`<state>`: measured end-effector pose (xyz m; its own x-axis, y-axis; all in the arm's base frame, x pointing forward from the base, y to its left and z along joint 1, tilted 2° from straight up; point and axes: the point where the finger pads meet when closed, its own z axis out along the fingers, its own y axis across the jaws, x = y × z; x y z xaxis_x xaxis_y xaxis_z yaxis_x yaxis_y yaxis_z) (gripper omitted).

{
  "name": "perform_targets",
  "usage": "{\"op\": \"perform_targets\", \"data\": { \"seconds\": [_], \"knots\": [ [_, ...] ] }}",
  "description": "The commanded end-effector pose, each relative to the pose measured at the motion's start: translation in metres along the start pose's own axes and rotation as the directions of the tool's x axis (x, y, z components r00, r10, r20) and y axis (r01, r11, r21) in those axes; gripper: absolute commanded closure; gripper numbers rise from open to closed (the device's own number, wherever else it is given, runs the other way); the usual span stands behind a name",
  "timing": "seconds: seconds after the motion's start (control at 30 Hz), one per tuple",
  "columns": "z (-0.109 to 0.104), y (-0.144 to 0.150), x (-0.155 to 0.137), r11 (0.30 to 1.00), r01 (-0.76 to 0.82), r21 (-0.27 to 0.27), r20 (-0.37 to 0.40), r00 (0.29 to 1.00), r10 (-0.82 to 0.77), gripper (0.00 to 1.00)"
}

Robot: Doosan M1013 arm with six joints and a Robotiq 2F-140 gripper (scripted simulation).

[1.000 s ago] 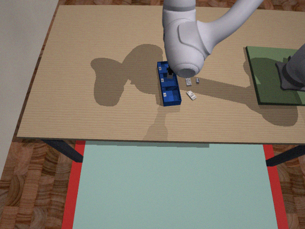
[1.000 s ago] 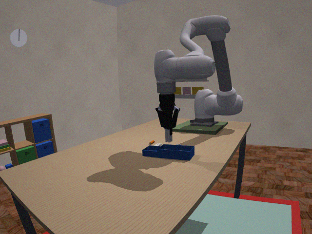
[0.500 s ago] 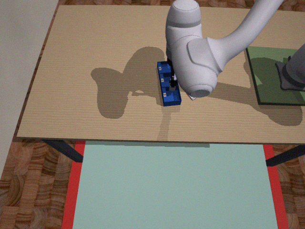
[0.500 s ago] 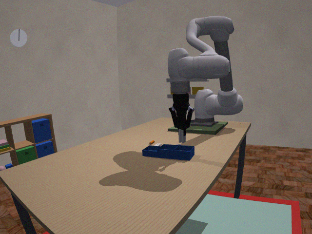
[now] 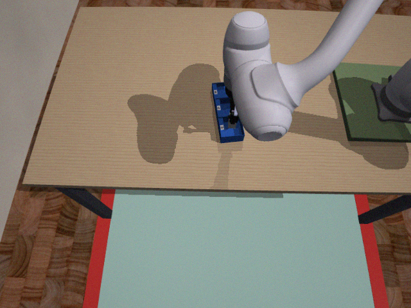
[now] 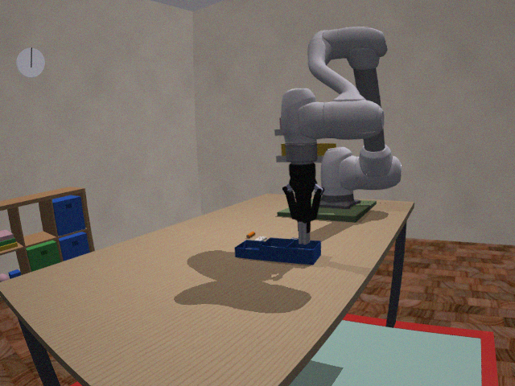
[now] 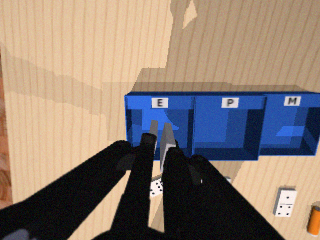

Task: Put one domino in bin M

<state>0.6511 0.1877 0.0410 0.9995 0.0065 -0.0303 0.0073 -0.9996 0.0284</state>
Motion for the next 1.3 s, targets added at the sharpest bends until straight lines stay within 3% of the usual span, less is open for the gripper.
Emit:
{"op": "perform_targets", "data": {
  "seconds": [0.0, 0.4, 1.27],
  "knots": [
    [0.003, 0.000, 0.000, 1.000, 0.000, 0.000, 0.000, 1.000, 0.000, 0.95],
    [0.033, 0.000, 0.000, 1.000, 0.000, 0.000, 0.000, 1.000, 0.000, 0.95],
    [0.033, 0.000, 0.000, 1.000, 0.000, 0.000, 0.000, 1.000, 0.000, 0.95]
  ]
}}
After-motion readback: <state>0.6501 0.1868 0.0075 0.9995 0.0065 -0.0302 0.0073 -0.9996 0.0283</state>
